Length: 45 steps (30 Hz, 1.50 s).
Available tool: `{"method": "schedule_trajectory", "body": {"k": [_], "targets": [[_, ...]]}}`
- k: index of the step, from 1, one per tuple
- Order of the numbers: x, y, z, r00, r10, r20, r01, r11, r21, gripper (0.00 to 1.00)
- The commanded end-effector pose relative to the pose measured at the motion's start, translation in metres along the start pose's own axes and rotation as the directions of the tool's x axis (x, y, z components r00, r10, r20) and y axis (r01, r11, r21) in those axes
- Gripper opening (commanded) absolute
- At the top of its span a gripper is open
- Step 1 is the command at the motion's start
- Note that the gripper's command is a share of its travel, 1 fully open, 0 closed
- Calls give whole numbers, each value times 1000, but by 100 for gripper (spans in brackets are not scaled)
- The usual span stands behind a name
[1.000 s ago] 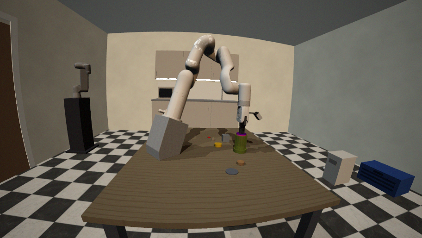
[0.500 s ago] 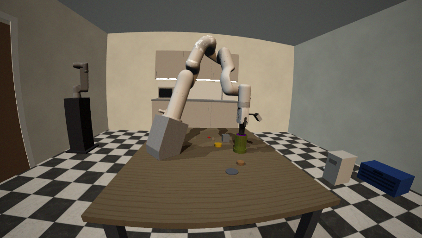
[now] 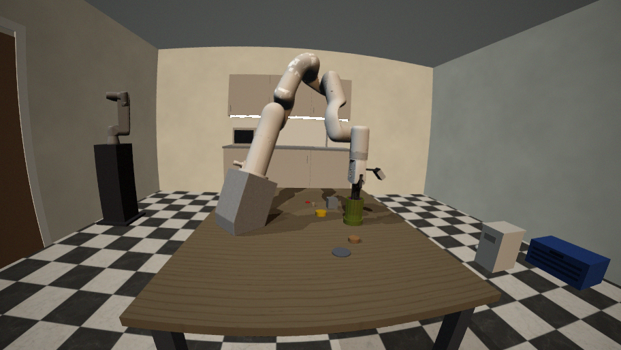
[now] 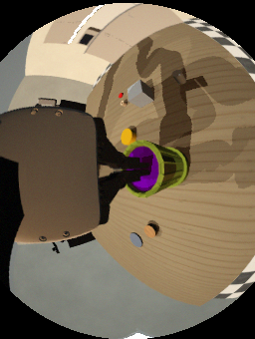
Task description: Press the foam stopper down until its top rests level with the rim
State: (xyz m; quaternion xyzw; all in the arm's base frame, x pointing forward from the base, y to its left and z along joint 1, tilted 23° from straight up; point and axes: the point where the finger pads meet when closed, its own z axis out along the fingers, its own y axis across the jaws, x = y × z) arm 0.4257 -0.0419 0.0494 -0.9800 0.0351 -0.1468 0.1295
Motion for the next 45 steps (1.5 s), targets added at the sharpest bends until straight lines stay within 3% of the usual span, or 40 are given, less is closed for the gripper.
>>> {"method": "schedule_trajectory", "body": {"k": [1, 32, 45], "targets": [[1, 0, 0, 1000, 0, -3, 0, 1000, -1, 0], [1, 0, 1, 1000, 0, -3, 0, 1000, -1, 0], [1, 0, -24, 1000, 0, -3, 0, 1000, -1, 0]]}}
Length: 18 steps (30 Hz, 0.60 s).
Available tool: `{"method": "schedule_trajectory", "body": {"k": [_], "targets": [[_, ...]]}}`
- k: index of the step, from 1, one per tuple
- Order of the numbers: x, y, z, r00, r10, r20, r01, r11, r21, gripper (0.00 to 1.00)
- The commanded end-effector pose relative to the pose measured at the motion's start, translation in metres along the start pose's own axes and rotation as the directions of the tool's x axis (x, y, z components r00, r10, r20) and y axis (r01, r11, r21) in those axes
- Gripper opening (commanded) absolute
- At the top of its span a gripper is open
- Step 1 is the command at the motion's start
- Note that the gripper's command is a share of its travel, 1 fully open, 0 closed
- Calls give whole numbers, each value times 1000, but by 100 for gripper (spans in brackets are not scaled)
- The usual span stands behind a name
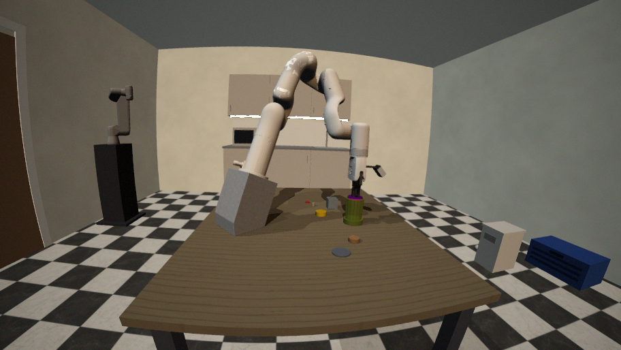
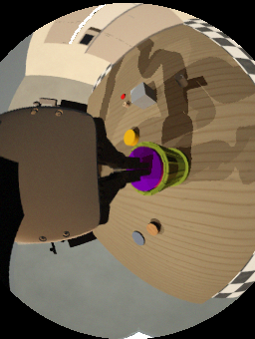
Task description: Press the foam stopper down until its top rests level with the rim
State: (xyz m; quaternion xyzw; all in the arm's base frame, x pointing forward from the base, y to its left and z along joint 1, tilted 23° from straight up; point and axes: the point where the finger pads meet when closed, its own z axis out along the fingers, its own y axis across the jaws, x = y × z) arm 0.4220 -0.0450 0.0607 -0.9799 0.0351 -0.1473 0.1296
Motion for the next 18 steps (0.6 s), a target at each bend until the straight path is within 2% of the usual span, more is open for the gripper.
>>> {"method": "schedule_trajectory", "body": {"k": [1, 12, 18], "targets": [[1, 0, -15, 1000, 0, -2, 0, 1000, -1, 0], [1, 0, -38, 1000, 0, -2, 0, 1000, -1, 0], [1, 0, -42, 1000, 0, -2, 0, 1000, -1, 0]]}}
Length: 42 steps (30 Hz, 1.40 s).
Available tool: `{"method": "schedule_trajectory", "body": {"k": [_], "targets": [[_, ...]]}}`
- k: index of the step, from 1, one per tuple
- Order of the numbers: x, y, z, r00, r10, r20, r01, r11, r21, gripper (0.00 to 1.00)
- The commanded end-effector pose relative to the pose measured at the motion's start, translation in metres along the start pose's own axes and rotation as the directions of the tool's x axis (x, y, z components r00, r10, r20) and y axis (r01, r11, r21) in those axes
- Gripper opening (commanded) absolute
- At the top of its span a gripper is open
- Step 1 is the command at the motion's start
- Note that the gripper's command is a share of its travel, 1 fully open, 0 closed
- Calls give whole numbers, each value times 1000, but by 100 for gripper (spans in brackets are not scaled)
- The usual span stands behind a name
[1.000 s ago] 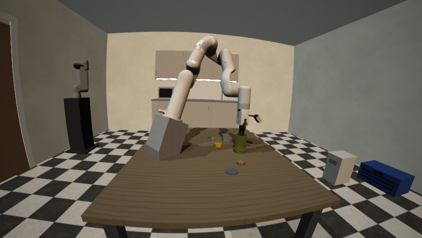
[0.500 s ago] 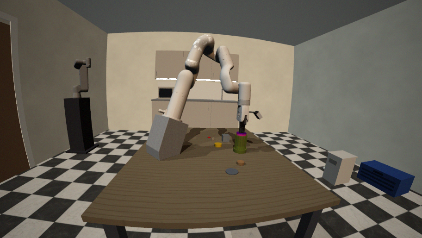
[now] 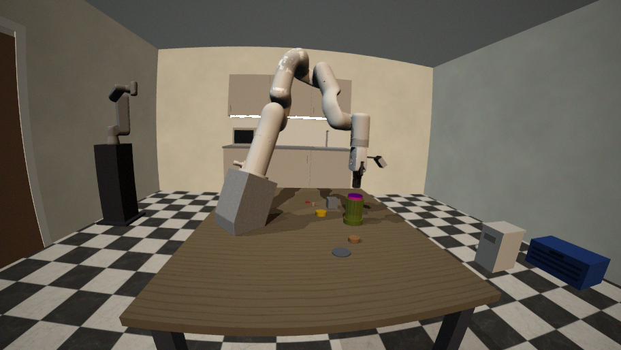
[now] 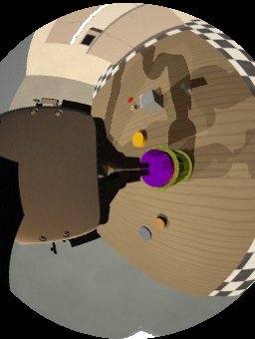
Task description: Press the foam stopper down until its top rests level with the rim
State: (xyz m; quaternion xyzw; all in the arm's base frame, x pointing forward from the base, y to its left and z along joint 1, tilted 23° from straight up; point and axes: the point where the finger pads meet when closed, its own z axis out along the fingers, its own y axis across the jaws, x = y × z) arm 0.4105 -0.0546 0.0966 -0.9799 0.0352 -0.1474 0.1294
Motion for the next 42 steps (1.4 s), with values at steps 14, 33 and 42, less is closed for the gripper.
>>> {"method": "schedule_trajectory", "body": {"k": [14, 33, 42], "targets": [[1, 0, -3, 1000, 0, -2, 0, 1000, -1, 0], [1, 0, 6, 1000, 0, -2, 0, 1000, 0, 0], [1, 0, 25, 1000, 0, -2, 0, 1000, 0, 0]]}}
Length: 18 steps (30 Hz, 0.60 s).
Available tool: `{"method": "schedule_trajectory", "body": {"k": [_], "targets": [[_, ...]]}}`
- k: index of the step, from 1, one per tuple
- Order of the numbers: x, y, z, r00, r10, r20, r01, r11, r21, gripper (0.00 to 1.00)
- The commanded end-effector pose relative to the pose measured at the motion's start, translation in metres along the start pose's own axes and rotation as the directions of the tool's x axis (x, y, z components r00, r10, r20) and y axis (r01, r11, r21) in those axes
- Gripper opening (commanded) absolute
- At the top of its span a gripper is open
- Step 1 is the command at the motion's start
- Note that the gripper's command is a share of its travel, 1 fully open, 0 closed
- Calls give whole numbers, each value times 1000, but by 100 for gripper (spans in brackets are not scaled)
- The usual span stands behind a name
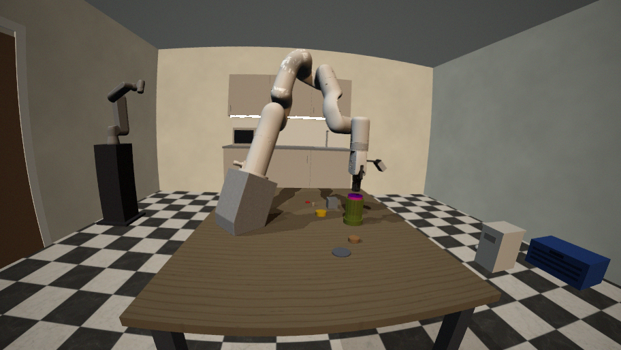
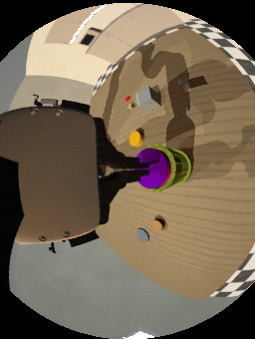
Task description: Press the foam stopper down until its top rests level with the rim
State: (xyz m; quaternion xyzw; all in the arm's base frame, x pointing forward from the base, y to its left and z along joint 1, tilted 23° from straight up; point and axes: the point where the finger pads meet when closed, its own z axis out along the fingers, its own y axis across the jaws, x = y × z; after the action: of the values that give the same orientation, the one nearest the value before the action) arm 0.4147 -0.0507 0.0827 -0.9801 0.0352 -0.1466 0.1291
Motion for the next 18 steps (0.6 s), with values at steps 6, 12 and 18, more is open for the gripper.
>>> {"method": "schedule_trajectory", "body": {"k": [6, 12, 18], "targets": [[1, 0, 16, 1000, -1, -3, 1, 1000, 0, 0], [1, 0, 16, 1000, -1, -3, 1, 1000, 0, 0], [1, 0, 16, 1000, -1, -3, 1, 1000, 0, 0]]}}
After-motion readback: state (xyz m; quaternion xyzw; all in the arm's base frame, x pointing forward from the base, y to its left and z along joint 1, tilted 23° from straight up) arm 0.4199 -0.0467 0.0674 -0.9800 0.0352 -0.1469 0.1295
